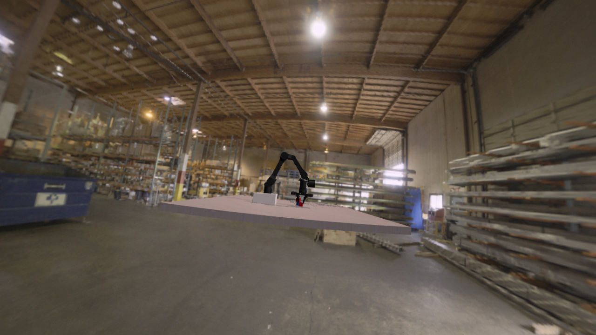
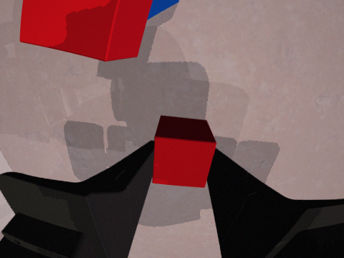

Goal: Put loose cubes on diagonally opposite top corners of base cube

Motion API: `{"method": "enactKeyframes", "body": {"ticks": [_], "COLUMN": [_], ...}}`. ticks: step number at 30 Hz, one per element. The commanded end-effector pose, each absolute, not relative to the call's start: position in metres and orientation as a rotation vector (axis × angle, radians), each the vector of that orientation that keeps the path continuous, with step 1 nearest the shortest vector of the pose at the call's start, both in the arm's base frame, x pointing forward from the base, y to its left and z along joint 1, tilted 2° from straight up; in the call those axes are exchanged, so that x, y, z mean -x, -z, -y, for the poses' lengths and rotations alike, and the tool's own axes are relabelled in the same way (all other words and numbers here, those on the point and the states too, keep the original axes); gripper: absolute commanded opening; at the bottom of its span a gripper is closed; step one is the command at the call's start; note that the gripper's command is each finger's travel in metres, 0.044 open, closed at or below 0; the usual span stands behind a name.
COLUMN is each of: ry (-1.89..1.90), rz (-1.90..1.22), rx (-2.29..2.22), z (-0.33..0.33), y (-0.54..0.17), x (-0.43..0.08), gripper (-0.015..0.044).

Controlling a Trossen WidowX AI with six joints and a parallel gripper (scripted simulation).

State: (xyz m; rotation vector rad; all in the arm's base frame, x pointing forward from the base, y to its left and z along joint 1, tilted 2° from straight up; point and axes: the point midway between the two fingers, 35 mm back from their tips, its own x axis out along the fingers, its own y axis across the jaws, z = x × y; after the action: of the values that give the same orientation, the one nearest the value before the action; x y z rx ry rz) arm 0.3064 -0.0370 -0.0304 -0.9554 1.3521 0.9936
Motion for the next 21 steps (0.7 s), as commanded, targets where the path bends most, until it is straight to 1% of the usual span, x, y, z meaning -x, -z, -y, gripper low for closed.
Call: {"method": "enactKeyframes", "body": {"ticks": [1,21], "ry": [-0.981,-0.981], "rz": [-1.339,-1.339], "rx": [0.969,0.97], "z": [0.038,0.039], "y": [0.013,-0.05], "x": [-0.313,-0.313], "gripper": [0.0105,0.0105]}}
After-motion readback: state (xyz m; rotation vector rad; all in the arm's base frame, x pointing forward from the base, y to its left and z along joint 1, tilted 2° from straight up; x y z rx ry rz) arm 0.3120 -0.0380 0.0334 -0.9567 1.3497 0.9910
